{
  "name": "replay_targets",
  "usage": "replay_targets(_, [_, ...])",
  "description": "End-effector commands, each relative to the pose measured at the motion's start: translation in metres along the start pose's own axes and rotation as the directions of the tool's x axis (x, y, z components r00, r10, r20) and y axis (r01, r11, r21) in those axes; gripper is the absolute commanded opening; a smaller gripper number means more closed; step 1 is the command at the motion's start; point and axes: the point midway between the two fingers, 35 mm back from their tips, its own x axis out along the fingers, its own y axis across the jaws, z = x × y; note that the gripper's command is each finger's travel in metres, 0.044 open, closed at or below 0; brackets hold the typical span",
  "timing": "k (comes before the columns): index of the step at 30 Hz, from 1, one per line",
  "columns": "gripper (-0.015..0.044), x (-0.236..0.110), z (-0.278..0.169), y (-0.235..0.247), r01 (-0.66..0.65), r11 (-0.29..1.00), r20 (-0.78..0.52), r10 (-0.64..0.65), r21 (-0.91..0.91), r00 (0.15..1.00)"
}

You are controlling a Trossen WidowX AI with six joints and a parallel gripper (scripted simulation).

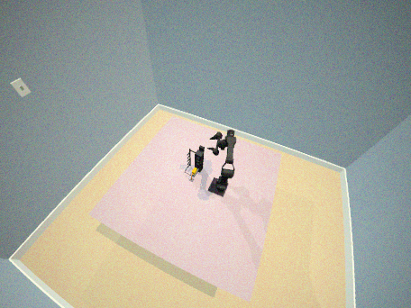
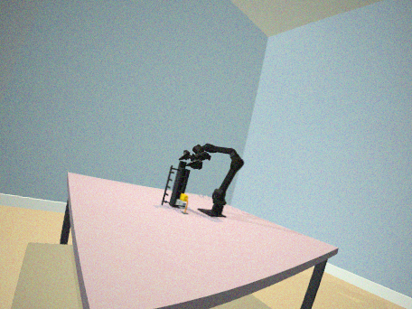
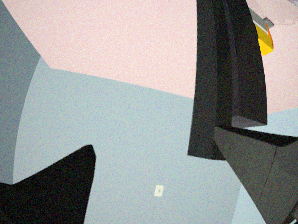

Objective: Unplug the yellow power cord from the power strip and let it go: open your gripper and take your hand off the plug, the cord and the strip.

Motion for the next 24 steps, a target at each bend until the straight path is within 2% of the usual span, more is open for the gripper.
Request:
replay_targets(1, [0.0374,0.0,0.0,0.0,0.0,1.0,0.001,0.0,-0.005,1.0])
replay_targets(4, [0.0295,0.004,-0.001,0.001,0.005,0.996,0.008,-0.005,-0.085,1.0])
replay_targets(9, [0.0164,0.02,-0.004,0.005,0.026,0.928,0.034,-0.015,-0.372,0.999])
replay_targets(12, [0.016,0.031,-0.008,0.008,0.042,0.827,0.049,-0.017,-0.561,0.999])
replay_targets(15, [0.016,0.044,-0.014,0.011,0.057,0.665,0.063,-0.015,-0.745,0.998])
replay_targets(20, [0.016,0.066,-0.027,0.014,0.07,0.315,0.074,-0.002,-0.947,0.997])
replay_targets(24, [0.016,0.083,-0.039,0.016,0.072,0.025,0.072,0.015,-0.997,0.997])
